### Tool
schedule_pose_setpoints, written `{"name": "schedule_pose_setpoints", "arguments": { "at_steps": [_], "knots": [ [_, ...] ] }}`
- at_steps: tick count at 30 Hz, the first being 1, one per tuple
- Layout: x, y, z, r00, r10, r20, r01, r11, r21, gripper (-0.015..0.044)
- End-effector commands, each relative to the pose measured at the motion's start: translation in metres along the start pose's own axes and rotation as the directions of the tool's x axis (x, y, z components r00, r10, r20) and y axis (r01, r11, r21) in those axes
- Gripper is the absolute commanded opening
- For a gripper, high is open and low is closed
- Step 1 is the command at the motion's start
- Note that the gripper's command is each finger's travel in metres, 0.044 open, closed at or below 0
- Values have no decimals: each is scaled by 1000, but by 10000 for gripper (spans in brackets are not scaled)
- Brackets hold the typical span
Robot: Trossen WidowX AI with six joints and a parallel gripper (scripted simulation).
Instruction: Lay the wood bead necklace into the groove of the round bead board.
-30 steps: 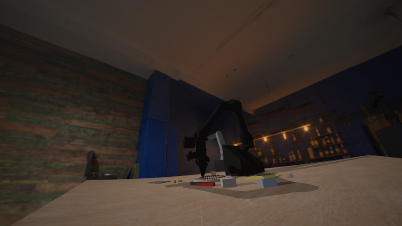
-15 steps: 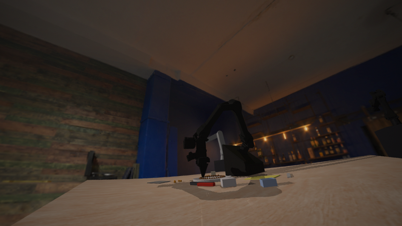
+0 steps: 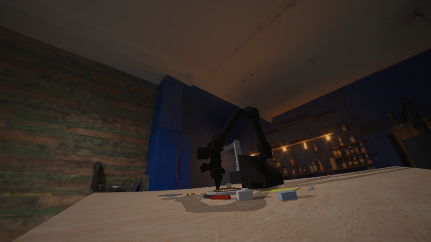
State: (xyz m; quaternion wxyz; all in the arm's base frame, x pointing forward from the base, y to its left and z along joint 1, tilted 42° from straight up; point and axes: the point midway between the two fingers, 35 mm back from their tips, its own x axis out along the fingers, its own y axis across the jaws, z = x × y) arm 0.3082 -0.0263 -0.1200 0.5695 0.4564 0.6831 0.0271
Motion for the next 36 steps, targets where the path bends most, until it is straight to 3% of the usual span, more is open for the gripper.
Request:
{"name": "schedule_pose_setpoints", "arguments": {
  "at_steps": [1, 33, 36],
  "knots": [
    [0, 0, 0, 1000, 0, 0, 0, 1000, 0, 0],
    [2, -10, 3, 1000, 2, -4, -2, 1000, 5, 0],
    [-2, -10, 4, 1000, 4, 1, -4, 1000, 0, 79]
  ]
}}
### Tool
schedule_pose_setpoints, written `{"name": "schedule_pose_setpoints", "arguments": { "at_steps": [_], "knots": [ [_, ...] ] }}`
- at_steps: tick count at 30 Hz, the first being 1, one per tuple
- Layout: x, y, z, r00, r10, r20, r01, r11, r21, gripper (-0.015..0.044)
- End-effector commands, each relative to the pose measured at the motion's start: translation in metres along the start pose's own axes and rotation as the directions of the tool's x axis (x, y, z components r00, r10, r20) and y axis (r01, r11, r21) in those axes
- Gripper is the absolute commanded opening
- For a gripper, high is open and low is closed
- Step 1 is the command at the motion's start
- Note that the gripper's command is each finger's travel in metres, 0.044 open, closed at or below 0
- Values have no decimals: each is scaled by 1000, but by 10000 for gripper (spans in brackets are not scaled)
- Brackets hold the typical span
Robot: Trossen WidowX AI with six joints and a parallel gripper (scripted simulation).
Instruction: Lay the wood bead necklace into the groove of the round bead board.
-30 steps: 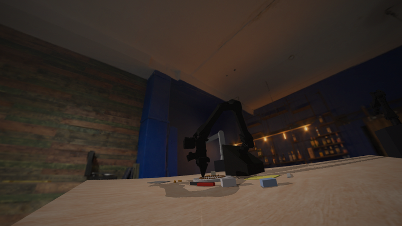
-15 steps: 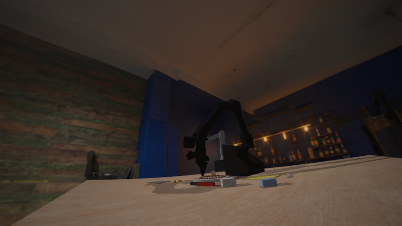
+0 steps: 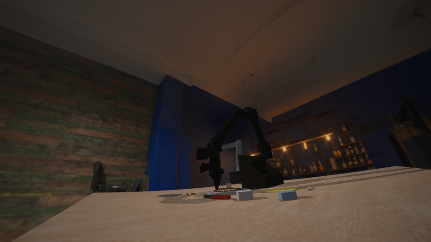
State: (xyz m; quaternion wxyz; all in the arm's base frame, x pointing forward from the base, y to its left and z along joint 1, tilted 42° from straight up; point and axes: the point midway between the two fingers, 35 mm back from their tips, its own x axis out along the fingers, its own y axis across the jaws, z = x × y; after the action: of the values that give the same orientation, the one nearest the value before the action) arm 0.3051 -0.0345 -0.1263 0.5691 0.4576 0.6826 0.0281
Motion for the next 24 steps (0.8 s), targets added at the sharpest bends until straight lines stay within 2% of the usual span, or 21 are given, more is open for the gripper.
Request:
{"name": "schedule_pose_setpoints", "arguments": {
  "at_steps": [1, 14, 24],
  "knots": [
    [-1, 0, 0, 1000, 0, 1, 0, 1000, 0, 105],
    [-2, 0, 0, 1000, 0, -1, 0, 1000, 4, 440],
    [-5, 0, 0, 1000, -2, -3, 2, 1000, 4, 440]
  ]
}}
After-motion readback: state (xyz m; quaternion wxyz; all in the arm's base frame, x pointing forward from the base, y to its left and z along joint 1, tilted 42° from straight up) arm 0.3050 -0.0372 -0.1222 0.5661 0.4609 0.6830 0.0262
